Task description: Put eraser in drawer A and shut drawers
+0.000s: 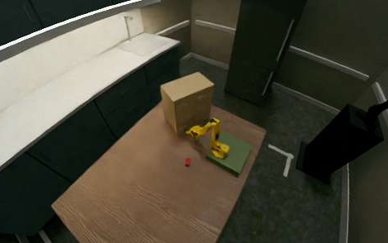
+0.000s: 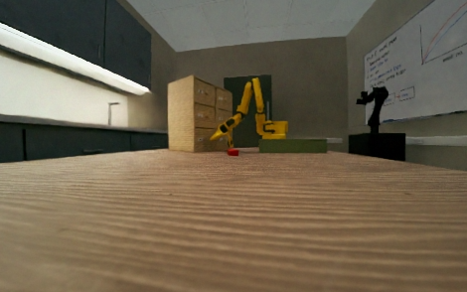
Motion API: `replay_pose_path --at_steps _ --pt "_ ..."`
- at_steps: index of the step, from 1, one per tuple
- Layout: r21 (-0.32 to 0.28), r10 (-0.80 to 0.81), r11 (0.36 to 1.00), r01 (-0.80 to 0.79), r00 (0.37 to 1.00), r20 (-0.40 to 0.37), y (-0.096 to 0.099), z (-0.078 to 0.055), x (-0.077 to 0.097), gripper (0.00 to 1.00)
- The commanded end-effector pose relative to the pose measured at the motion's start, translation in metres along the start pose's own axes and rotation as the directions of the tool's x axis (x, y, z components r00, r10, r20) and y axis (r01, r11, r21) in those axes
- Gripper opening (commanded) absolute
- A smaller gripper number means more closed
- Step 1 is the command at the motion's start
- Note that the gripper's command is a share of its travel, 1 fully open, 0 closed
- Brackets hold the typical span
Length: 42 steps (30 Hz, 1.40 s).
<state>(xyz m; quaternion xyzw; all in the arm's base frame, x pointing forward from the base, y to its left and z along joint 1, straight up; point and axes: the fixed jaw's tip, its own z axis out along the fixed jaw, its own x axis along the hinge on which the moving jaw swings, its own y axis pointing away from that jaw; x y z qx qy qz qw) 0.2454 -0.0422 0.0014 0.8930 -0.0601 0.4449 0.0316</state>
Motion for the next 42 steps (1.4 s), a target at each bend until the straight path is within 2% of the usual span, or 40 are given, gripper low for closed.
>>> replay_pose_path --at_steps 1,7,17,34,42 --pt "0.014 0.003 1.000 -0.003 1.000 -0.015 -0.004 -0.006 0.000 0.21" --pt "0.025 0.005 1.000 -0.005 1.000 -0.014 -0.007 -0.017 -0.008 0.21" --pt "0.025 0.005 1.000 -0.005 1.000 -0.014 -0.007 -0.017 -0.008 0.21" --pt "0.026 0.006 1.000 -0.008 0.996 0.084 -0.008 -0.024 0.003 0.21" --pt "0.026 0.006 1.000 -0.010 0.991 0.136 -0.008 -0.033 0.008 0.21"
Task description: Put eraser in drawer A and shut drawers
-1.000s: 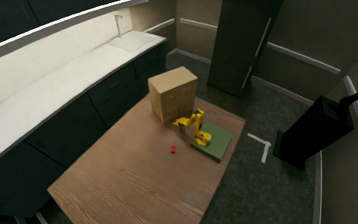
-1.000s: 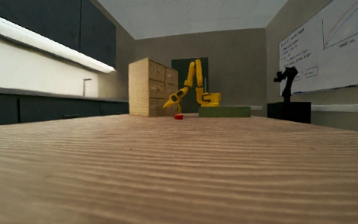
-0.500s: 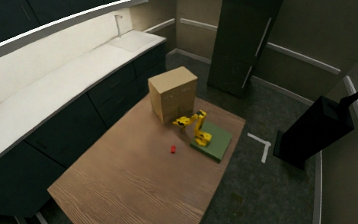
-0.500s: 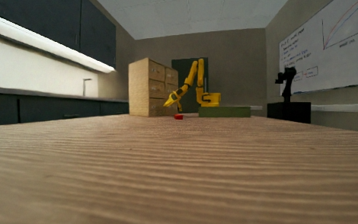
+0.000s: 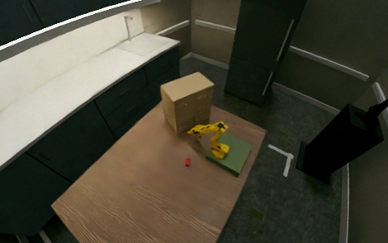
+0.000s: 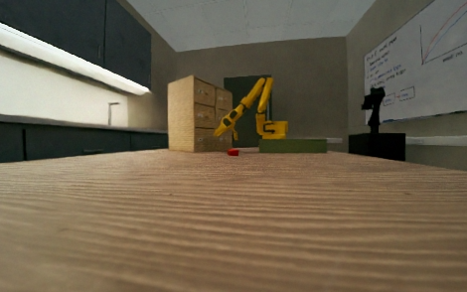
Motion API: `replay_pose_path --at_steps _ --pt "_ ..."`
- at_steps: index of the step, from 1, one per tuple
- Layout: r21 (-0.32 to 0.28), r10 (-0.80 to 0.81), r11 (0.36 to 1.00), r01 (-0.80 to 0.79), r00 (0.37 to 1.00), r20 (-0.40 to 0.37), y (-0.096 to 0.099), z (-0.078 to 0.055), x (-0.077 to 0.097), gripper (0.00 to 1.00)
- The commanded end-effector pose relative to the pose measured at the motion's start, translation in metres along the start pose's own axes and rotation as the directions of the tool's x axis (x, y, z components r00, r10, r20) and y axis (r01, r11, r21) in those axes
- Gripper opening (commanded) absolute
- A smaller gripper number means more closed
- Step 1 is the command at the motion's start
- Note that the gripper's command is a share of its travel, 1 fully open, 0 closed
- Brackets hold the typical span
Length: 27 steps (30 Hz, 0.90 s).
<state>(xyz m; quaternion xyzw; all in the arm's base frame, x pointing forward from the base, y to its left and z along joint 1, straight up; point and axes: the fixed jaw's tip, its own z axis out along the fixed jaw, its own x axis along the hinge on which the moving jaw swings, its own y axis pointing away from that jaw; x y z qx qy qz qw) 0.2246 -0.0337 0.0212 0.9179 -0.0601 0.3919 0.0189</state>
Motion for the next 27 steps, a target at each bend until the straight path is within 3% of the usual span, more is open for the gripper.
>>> replay_pose_path --at_steps 1,27 --pt "0.009 0.003 1.000 -0.003 1.000 0.024 -0.003 -0.006 0.005 0.21" --pt "0.008 0.006 1.000 -0.007 0.986 0.167 -0.004 -0.049 0.005 0.21"
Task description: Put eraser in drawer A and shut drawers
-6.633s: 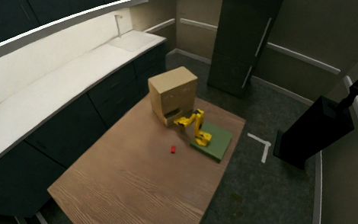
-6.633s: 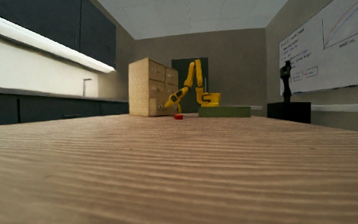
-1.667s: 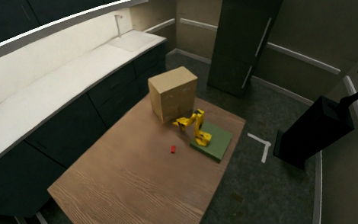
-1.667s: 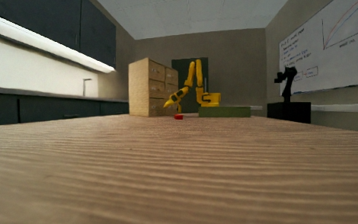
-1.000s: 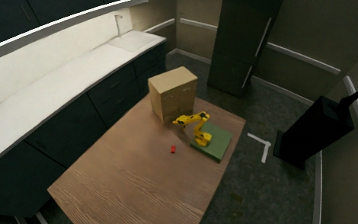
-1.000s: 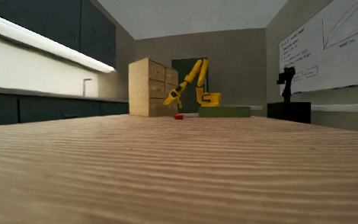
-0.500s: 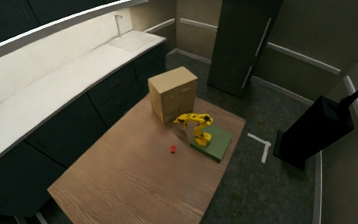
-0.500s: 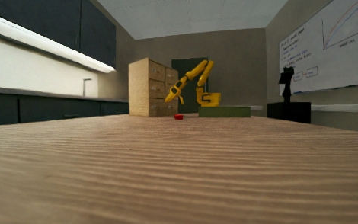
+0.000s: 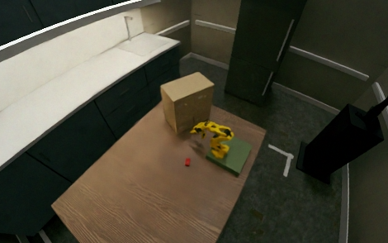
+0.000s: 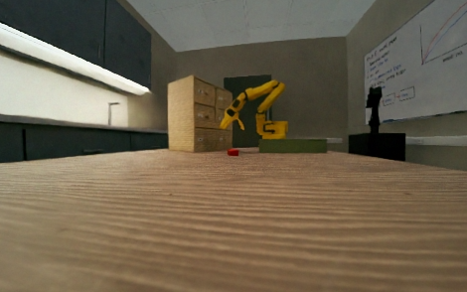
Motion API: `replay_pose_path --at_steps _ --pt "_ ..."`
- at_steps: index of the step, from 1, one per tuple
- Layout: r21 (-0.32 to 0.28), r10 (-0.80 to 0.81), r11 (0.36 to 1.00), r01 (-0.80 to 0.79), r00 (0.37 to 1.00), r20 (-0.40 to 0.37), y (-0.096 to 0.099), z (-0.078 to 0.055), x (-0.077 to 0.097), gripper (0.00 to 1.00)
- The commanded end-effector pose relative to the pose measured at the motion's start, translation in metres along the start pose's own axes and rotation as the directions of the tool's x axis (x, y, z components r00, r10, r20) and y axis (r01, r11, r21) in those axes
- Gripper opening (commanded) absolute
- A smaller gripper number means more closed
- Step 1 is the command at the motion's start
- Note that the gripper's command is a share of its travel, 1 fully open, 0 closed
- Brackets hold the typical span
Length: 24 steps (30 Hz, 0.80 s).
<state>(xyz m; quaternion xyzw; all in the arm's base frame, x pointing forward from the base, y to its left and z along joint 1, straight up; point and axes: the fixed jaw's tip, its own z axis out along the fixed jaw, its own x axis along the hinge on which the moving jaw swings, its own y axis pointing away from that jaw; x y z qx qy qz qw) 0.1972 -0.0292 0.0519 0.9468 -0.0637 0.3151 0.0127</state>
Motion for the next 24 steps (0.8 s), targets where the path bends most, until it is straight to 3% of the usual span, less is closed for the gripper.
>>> replay_pose_path --at_steps 1,14,24 --pt "0.008 0.001 1.000 -0.001 1.000 0.010 -0.003 -0.010 0.000 0.21" --pt "0.007 0.003 1.000 -0.003 0.996 0.095 -0.002 -0.041 -0.016 0.21" --pt "0.006 0.003 1.000 -0.004 0.992 0.123 -0.002 -0.051 -0.023 0.21"
